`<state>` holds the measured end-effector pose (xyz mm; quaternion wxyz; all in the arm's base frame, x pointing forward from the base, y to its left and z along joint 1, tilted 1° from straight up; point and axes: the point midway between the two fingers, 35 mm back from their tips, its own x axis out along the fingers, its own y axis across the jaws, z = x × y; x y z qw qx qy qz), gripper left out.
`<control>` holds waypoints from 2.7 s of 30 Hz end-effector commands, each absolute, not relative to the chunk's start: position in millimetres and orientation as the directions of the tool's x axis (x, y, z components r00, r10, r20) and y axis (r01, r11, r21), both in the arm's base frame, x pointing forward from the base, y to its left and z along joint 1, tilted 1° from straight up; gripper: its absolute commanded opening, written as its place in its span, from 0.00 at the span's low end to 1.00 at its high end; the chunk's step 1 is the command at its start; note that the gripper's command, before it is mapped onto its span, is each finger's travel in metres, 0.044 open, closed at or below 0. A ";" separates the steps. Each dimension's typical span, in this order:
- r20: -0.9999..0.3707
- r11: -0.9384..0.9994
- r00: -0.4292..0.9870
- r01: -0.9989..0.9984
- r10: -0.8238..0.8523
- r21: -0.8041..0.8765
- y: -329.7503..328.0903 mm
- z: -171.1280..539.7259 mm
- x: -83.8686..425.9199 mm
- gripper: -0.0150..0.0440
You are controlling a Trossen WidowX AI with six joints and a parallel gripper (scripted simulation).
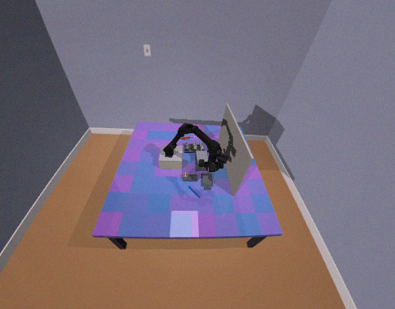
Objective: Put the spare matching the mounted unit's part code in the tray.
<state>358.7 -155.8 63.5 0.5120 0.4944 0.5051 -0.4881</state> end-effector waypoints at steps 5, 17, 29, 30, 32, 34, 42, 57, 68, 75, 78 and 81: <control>-1.000 0.028 0.013 1.000 -0.004 0.013 -156.6 53.2 359.8 0.25; -1.000 0.028 0.013 1.000 -0.004 0.013 -157.0 38.6 360.7 0.25; -1.000 0.028 0.013 1.000 -0.004 0.013 -157.1 24.1 361.1 0.25; -1.000 0.028 0.013 1.000 -0.004 0.013 -157.1 22.9 361.1 0.25; -1.000 0.028 0.013 1.000 -0.004 0.013 -157.1 20.5 361.1 0.25; -1.000 0.028 0.013 1.000 -0.004 0.013 -157.1 18.1 361.1 0.25; -1.000 0.028 0.013 1.000 -0.004 0.013 -156.9 8.5 360.9 0.25; -1.000 0.028 0.013 1.000 -0.003 0.013 -156.4 -9.3 359.7 0.25; -1.000 0.028 0.013 1.000 -0.003 0.013 -155.8 -22.2 358.3 0.25; -1.000 0.028 0.013 1.000 -0.003 0.013 -155.2 -30.3 357.1 0.25; -1.000 0.028 0.013 1.000 -0.003 0.013 -155.0 -33.7 356.6 0.25; -1.000 0.028 0.013 1.000 -0.003 0.013 -154.7 -37.2 356.0 0.25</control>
